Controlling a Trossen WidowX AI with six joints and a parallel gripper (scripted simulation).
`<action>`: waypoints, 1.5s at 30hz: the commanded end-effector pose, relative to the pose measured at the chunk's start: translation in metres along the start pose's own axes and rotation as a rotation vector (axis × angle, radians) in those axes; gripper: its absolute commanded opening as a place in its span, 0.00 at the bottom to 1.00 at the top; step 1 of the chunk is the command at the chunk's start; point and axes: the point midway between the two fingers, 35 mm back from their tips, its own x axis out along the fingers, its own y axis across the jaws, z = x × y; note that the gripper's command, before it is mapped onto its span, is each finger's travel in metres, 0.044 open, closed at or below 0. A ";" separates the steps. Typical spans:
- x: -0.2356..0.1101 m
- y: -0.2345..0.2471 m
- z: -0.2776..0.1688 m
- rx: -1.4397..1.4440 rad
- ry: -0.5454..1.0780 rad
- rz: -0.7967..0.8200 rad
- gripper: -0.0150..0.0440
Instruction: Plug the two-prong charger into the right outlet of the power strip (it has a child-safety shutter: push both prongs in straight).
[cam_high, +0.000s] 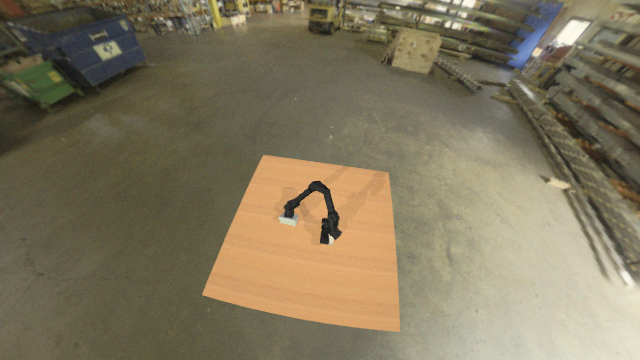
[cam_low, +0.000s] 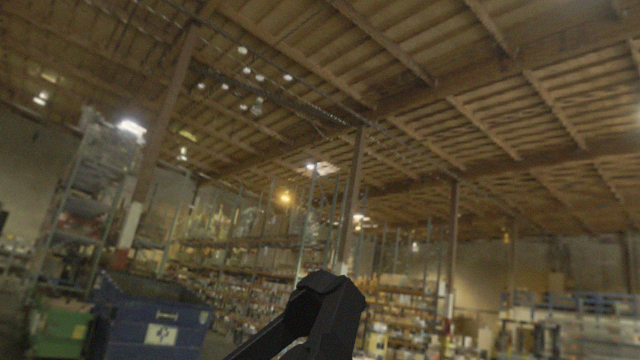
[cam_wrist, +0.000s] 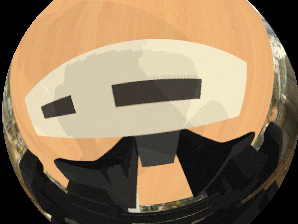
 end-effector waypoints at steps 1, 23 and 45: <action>0.000 0.000 0.007 -0.021 -0.027 -0.003 0.25; -0.003 0.000 0.007 -0.021 -0.027 -0.003 0.25; -0.005 0.000 0.008 -0.021 -0.027 -0.003 0.25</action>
